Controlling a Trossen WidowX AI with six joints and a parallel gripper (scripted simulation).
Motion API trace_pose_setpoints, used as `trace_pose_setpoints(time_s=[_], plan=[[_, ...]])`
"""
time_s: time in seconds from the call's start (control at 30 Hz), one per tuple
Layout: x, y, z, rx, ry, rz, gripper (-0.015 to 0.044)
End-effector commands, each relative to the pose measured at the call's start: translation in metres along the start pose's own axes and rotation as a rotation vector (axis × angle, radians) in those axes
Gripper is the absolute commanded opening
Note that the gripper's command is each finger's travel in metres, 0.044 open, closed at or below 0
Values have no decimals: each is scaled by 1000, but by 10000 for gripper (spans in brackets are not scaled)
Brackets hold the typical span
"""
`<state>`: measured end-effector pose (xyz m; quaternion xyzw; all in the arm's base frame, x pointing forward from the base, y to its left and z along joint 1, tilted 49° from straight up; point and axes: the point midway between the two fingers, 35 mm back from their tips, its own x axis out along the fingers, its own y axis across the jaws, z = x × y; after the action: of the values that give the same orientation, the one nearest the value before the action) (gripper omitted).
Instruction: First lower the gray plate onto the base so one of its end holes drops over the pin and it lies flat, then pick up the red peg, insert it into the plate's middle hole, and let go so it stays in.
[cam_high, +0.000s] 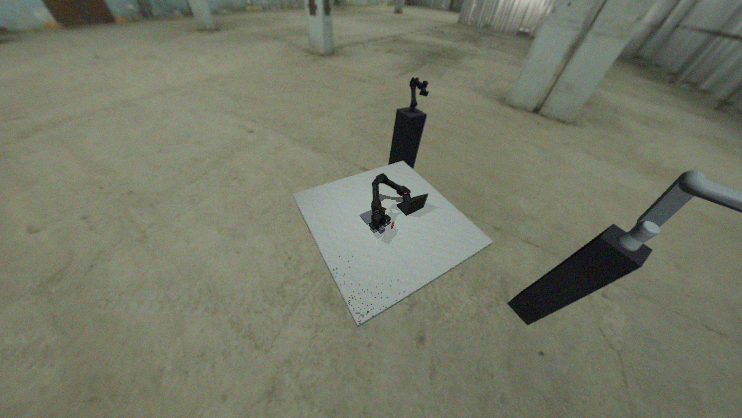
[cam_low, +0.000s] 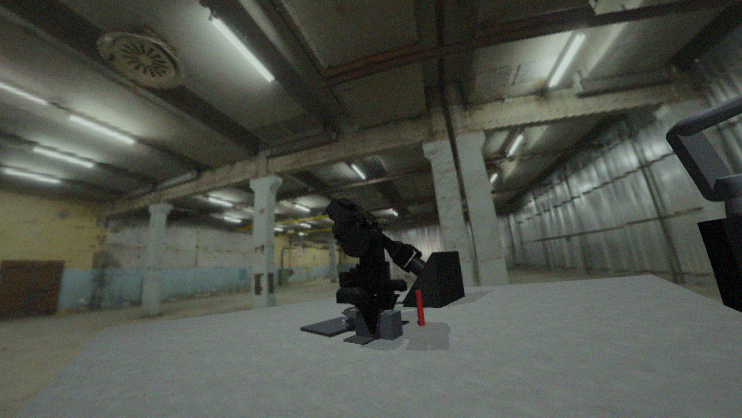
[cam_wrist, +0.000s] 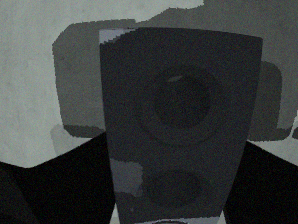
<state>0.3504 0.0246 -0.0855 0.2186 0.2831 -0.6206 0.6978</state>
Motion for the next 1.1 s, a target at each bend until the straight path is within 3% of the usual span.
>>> trace_pose_setpoints(time_s=[0.0, 0.03, 1.07], plan=[[-4, 1, 0, -2, -3, 2, 19], [-7, 2, 0, -1, -1, 3, 0], [-102, 3, -5, -4, 6, 3, 0]])
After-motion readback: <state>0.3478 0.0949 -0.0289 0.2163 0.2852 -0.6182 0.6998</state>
